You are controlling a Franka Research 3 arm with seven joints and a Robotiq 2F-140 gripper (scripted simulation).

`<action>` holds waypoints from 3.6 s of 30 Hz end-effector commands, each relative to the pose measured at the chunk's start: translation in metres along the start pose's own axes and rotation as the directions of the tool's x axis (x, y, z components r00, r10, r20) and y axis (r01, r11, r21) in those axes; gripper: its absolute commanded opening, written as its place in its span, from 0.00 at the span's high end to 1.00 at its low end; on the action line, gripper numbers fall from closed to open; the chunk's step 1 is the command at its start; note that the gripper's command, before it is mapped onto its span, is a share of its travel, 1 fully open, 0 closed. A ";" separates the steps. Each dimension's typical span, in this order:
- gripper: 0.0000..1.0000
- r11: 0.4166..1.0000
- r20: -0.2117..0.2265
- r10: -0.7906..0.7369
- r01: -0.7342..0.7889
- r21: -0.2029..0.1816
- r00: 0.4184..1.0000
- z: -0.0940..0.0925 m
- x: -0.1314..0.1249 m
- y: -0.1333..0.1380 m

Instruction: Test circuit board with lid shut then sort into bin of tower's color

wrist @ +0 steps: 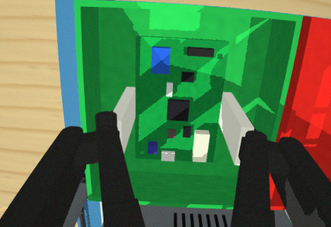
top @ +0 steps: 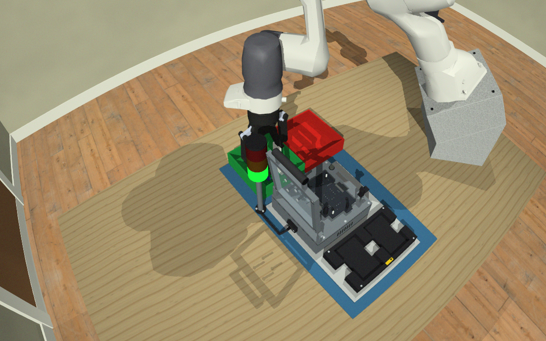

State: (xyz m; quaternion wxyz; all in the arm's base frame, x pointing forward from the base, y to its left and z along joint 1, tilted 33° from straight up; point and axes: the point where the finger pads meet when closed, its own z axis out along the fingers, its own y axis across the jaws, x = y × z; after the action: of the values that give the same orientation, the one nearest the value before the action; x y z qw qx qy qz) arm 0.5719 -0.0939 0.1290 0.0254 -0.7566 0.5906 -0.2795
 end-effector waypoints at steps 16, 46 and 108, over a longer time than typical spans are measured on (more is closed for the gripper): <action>0.54 1.000 0.001 0.009 -0.009 0.002 1.000 0.002 0.001 -0.001; 0.54 1.000 0.001 0.009 -0.009 0.002 1.000 0.002 0.001 -0.001; 0.42 1.000 0.001 0.009 -0.009 0.002 1.000 0.003 0.001 -0.001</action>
State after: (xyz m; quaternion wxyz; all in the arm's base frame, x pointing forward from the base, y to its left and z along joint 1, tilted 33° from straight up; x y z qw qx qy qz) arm 0.5733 -0.0948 0.1265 0.0254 -0.7567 0.5904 -0.2796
